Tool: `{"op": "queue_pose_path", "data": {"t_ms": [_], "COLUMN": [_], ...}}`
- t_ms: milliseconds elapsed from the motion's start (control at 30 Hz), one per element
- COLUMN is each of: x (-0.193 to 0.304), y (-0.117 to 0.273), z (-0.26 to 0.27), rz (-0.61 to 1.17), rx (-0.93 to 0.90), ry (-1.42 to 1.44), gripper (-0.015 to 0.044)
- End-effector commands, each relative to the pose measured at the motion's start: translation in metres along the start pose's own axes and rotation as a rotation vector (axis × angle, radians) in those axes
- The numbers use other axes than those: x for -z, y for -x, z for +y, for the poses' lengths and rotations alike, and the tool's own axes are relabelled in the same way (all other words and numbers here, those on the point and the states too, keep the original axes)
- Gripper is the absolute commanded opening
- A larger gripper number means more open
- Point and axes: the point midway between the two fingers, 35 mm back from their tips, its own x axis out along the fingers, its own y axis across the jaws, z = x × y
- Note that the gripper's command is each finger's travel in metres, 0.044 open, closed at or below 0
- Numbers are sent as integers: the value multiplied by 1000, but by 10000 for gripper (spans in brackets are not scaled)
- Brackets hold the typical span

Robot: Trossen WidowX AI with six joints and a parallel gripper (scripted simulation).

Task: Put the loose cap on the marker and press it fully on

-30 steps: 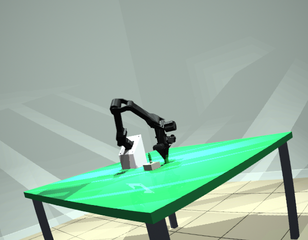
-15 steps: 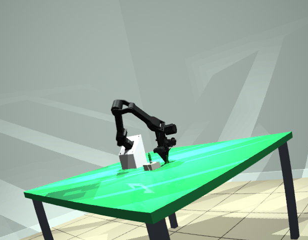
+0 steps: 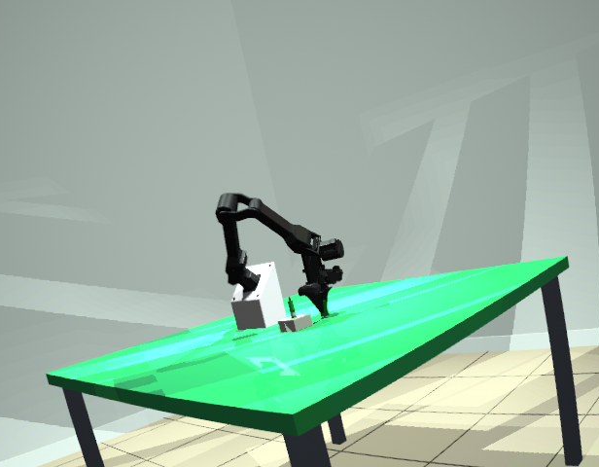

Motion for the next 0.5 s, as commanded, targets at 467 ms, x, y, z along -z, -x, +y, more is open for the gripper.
{"op": "queue_pose_path", "data": {"t_ms": [467], "x": [-1], "y": [43], "z": [0], "rz": [1], "rx": [-3], "ry": [3], "gripper": [0]}}
